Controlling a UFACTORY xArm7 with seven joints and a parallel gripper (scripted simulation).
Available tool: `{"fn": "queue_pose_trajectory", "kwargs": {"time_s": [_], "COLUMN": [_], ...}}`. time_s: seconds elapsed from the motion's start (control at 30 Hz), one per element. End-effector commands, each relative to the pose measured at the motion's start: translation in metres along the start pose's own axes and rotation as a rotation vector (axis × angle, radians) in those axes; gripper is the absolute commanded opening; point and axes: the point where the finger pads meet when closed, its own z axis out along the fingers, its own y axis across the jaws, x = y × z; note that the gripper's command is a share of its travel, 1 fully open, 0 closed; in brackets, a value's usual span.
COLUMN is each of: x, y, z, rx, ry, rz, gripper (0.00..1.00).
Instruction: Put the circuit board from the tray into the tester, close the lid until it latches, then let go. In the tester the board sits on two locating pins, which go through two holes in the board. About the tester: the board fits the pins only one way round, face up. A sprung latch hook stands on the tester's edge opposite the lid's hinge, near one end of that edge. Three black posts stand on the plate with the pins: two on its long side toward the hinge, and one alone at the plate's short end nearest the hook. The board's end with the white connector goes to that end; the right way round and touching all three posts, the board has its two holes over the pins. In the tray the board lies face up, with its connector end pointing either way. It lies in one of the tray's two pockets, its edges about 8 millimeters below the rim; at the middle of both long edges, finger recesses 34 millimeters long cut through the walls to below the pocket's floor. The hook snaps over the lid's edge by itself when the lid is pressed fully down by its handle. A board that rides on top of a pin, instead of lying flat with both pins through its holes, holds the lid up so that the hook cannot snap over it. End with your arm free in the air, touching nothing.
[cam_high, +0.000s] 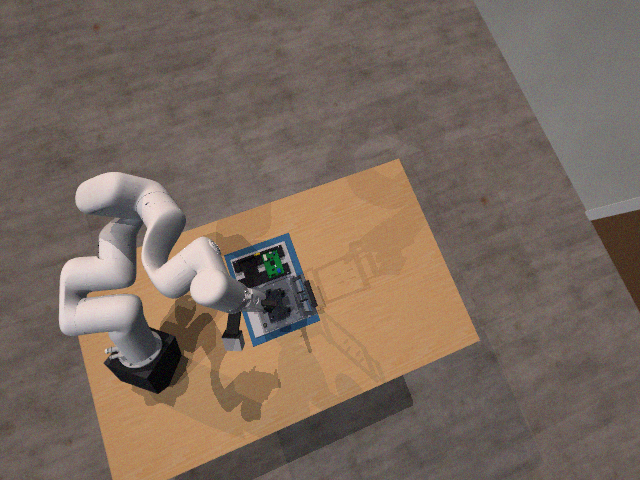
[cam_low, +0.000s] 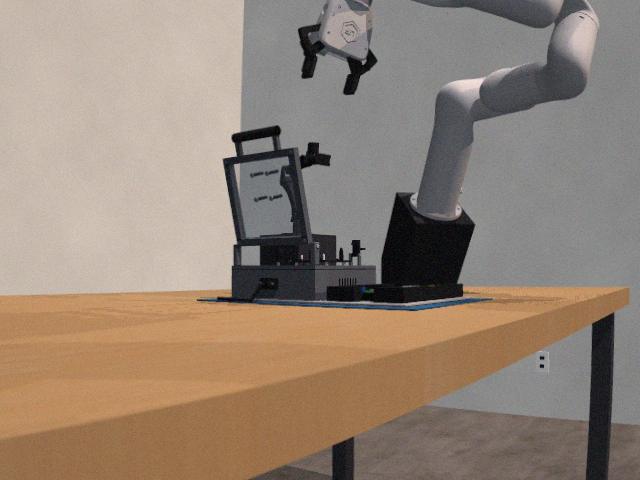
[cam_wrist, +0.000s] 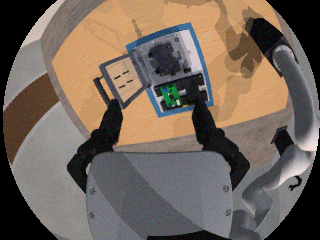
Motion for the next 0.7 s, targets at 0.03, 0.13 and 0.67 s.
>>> {"fn": "queue_pose_trajectory", "kwargs": {"time_s": [0.03, 0.13, 0.67], "x": [-0.019, -0.019, -0.078], "y": [-0.006, -0.006, -0.007], "z": [0.005, 0.005, 0.020], "rx": [-0.004, -0.004, -0.045], "ry": [-0.028, -0.028, -0.114], "rz": [-0.042, -0.042, -0.182], "gripper": [1.00, 1.00, 1.00]}}
